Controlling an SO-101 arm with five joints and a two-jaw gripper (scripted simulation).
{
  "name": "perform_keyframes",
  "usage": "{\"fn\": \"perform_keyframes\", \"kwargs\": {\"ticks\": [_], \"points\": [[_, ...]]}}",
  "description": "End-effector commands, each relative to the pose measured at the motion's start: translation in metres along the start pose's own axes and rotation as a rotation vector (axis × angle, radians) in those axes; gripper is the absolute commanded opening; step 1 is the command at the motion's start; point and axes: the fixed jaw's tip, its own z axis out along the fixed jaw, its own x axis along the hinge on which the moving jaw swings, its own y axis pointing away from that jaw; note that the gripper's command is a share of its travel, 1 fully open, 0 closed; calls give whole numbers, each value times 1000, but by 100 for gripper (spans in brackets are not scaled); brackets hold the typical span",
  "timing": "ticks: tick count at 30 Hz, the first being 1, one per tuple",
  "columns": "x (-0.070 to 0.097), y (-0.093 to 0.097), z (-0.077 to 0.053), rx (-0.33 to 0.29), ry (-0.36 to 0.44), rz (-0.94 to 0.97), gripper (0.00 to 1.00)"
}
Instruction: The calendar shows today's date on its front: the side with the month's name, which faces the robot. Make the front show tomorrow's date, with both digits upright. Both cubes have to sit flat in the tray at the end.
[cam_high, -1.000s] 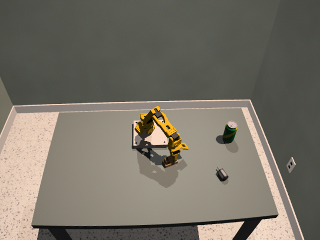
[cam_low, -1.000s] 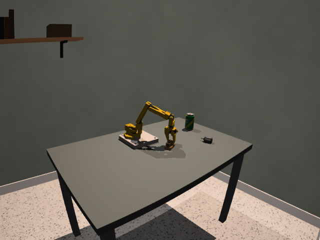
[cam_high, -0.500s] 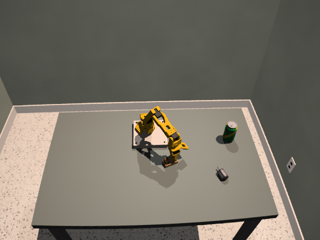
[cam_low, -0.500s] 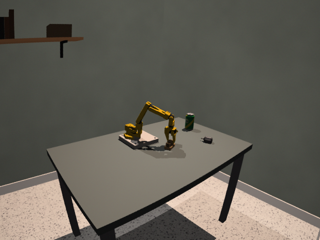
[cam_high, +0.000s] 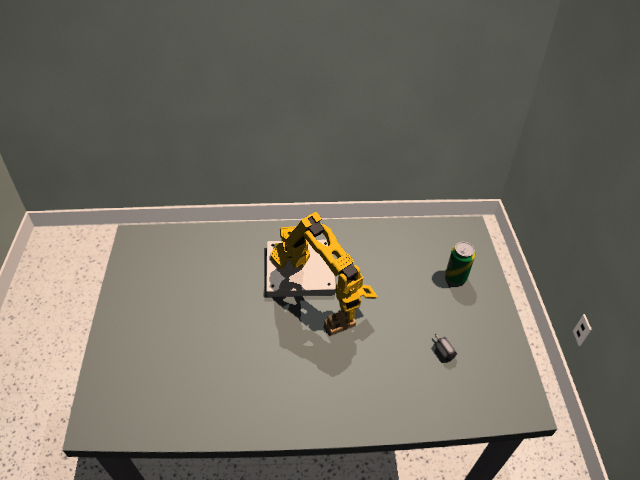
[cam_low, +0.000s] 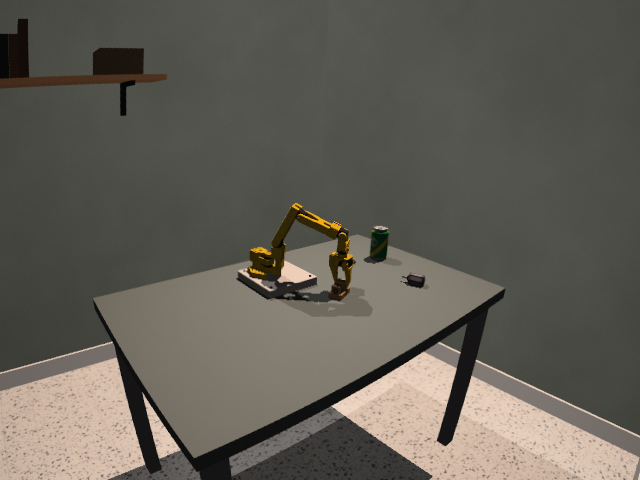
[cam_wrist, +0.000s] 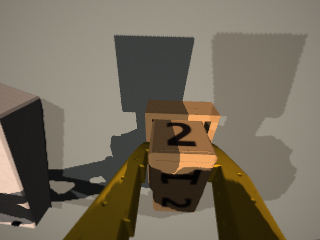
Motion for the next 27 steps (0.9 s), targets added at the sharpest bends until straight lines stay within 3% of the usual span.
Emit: {"fn": "perform_keyframes", "kwargs": {"ticks": [1, 27], "points": [[0, 0, -2, -6, 0, -3, 0], [0, -1, -5, -6, 0, -3, 0]]}}
